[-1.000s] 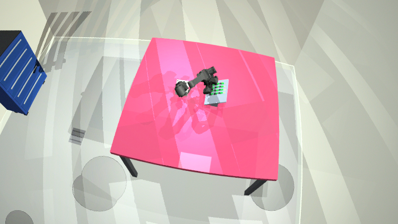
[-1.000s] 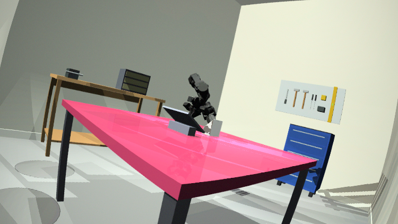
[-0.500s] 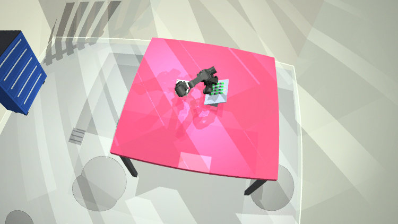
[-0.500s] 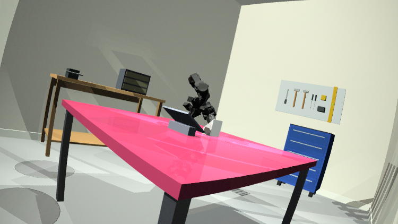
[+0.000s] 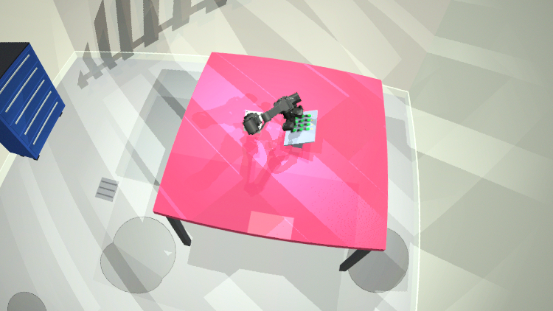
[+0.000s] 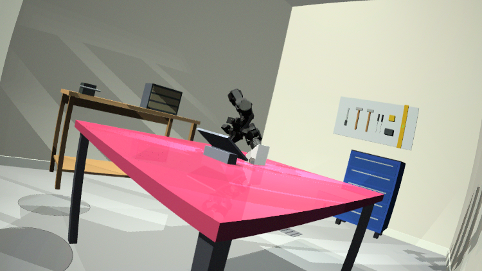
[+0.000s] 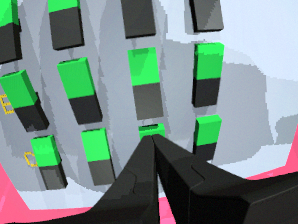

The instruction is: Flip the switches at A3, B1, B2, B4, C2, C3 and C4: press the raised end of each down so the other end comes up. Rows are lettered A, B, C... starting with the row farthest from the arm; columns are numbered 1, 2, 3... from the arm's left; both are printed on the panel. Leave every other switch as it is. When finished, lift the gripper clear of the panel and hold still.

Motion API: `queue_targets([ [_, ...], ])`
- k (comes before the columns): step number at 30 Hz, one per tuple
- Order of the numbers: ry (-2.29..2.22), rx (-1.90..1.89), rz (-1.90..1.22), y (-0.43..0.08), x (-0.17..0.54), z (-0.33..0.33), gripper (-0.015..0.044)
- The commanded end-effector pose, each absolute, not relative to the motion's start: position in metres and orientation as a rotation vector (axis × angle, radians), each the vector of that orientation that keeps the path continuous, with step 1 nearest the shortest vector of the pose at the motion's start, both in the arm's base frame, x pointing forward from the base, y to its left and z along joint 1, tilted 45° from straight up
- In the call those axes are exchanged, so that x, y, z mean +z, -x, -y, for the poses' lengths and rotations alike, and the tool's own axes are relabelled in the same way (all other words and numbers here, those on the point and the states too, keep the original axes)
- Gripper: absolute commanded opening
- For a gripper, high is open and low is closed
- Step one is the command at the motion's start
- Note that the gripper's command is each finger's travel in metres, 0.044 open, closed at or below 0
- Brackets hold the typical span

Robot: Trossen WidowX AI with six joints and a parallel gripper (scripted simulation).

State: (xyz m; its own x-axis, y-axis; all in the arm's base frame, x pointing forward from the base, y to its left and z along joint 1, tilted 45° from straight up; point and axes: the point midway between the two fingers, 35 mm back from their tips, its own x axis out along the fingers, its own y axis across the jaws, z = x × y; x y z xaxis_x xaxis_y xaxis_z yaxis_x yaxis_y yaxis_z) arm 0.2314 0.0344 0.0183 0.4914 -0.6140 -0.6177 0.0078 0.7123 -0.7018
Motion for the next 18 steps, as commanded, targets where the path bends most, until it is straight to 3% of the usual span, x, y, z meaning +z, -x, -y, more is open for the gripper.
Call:
queue_targets([
  [1,0.705,-0.418,-0.996,-0.2321,0.0183,-0.0336,0.0000],
  [18,0.705,-0.418,-0.996,-0.2333,0.0170,-0.0322,0.0000],
])
